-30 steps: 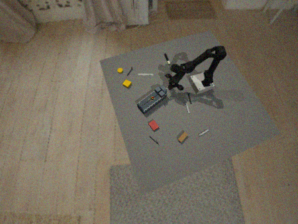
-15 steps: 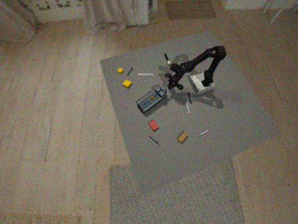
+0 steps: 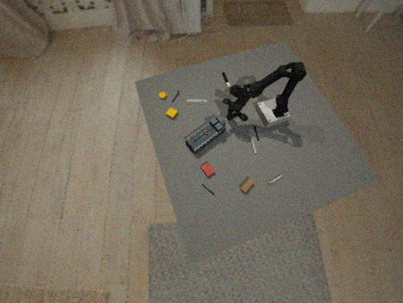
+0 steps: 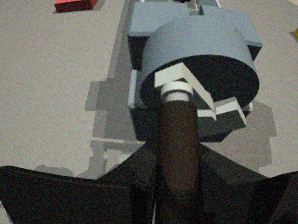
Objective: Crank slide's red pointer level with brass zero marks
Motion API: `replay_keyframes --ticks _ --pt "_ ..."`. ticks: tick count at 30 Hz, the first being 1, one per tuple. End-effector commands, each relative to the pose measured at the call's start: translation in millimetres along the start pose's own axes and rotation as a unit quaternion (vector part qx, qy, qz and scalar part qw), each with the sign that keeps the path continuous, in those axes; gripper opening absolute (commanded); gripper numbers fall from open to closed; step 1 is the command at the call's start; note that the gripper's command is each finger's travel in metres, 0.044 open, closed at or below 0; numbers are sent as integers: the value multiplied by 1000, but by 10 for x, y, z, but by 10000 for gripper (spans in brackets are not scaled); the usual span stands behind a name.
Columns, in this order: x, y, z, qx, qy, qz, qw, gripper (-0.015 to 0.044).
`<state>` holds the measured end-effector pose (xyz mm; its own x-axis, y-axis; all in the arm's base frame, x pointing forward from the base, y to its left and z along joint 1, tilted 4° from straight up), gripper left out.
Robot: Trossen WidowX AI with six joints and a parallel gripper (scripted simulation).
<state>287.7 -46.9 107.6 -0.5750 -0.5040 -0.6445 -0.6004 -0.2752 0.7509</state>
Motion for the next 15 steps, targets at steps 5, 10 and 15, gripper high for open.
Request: replay_keyframes --ticks 5,10,15 --pt "-17 47 -70 11 1 -4 1000 0" --pt "-18 51 -85 11 1 -4 1000 0" --pt "-19 55 -102 12 1 -4 1000 0"
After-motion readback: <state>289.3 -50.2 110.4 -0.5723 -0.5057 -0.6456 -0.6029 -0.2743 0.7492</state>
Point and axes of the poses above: the point midway between the two fingers, 35 mm back from their tips, its own y axis back along the fingers, its own z axis across the jaws, x = y × z, the point moved 9 cm from there along y, back along the fingers, and after that the axes turned 10 degrees about y, right-handed, at the moved point
